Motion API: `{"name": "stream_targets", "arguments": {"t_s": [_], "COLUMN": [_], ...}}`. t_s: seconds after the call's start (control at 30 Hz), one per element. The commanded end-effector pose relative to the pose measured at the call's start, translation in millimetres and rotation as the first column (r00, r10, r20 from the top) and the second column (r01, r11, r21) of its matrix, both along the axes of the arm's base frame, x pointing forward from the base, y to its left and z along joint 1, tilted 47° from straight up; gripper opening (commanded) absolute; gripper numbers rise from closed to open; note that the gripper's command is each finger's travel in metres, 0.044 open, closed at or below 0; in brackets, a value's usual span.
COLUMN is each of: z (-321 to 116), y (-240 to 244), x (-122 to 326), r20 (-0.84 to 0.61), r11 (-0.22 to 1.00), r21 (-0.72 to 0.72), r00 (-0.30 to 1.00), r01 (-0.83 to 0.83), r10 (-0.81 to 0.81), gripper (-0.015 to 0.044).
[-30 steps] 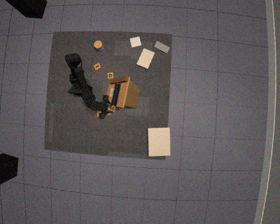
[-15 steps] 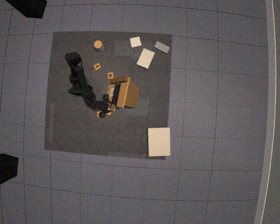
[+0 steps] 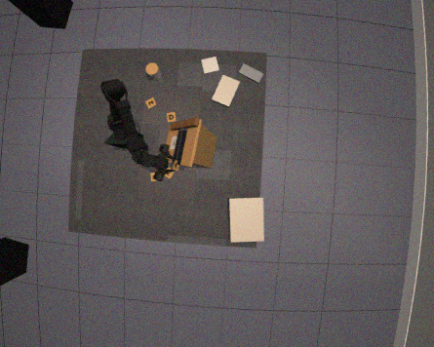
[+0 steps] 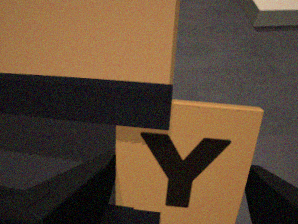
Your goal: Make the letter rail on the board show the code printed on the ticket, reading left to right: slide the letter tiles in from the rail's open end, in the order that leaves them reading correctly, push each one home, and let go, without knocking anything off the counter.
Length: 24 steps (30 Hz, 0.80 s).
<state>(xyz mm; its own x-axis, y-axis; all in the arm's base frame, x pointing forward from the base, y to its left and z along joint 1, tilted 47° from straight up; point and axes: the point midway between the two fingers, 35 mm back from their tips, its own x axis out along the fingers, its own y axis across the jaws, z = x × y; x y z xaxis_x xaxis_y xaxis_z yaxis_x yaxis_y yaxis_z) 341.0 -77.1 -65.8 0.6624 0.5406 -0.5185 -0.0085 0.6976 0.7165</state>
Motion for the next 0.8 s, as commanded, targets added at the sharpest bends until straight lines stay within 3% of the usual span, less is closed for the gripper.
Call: {"name": "stream_targets", "arguments": {"t_s": [0.0,0.77], "z": [1.8,9.8], "y": [0.6,8.9], "x": [0.4,0.5], "r20": [0.0,-0.001], "r11": [1.0,1.0], "r21": [-0.004,-0.004], "r00": [1.0,1.0], "r01": [0.004,0.004], "r10": [-0.004,-0.004], "gripper": [0.0,0.0]}}
